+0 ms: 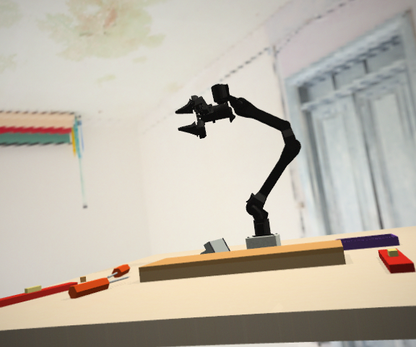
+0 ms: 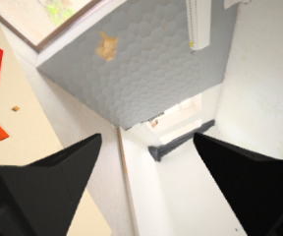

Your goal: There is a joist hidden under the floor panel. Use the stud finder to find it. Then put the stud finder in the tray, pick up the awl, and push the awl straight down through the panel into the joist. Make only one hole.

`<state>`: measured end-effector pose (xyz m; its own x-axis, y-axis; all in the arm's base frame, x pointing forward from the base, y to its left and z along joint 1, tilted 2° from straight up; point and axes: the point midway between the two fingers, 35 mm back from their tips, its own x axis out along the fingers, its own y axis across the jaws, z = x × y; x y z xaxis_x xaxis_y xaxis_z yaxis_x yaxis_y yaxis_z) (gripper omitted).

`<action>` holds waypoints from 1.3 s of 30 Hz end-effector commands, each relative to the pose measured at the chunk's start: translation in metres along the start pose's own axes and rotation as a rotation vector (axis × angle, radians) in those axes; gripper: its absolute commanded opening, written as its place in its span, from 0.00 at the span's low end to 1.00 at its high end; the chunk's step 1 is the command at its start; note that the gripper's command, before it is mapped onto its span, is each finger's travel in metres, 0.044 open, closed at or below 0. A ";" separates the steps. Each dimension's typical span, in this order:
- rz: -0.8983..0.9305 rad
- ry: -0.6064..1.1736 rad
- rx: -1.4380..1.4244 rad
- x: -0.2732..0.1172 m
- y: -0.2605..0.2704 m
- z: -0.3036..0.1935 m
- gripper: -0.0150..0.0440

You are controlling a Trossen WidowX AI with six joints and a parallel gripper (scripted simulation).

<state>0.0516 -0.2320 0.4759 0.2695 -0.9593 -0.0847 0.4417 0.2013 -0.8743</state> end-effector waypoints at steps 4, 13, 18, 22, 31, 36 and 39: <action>0.327 -0.007 -0.195 0.053 0.088 -0.017 1.00; 0.698 -0.075 -0.462 0.087 0.199 -0.028 1.00; 0.957 -0.167 -0.669 0.086 0.279 -0.035 1.00; 1.174 -0.273 -0.850 0.070 0.342 -0.044 1.00; 1.625 -0.577 -1.234 0.002 0.444 -0.078 1.00; 1.633 -0.583 -1.241 0.001 0.446 -0.079 1.00; 1.633 -0.583 -1.241 0.001 0.446 -0.079 1.00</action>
<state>0.1836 -0.1626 0.0527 0.0264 0.0903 -0.9956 -0.9854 0.1699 -0.0108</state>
